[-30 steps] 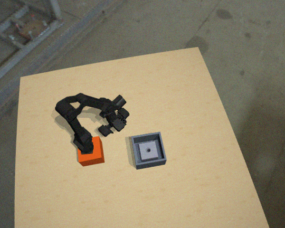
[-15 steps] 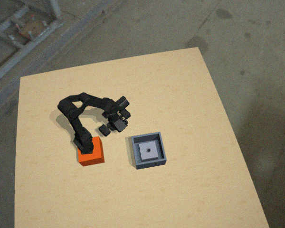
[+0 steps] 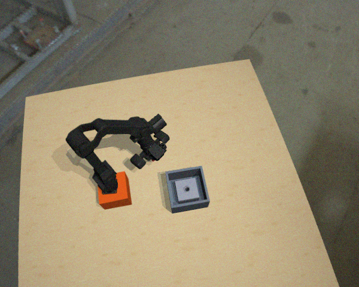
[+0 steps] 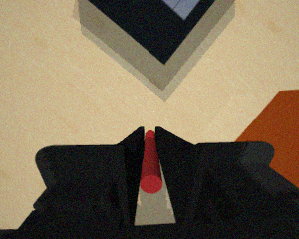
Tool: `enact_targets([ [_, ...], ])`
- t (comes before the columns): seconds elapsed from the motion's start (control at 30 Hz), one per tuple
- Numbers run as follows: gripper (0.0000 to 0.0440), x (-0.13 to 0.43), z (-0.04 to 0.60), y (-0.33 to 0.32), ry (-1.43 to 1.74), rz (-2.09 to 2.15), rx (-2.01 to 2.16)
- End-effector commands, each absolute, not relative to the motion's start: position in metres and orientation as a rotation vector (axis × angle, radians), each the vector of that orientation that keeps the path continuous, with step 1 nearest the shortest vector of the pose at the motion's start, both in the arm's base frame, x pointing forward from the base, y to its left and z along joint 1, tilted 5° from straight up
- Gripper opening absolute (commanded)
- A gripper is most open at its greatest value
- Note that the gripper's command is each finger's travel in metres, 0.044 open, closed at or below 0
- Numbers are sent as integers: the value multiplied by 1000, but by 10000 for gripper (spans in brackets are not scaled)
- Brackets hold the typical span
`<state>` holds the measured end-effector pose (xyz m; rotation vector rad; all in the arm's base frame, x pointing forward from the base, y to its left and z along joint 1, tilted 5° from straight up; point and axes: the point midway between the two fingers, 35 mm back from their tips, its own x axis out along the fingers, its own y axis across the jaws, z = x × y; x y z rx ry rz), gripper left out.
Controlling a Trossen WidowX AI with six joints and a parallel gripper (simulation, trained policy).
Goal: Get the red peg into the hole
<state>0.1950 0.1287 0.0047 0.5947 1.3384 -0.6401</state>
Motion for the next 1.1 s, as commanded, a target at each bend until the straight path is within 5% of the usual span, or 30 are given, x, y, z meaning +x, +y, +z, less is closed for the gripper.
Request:
enact_targets([
  [0.0, 0, 207, 18, 126, 1306, -627, 575],
  [1.07, 0, 302, 83, 32, 1172, -771, 653],
])
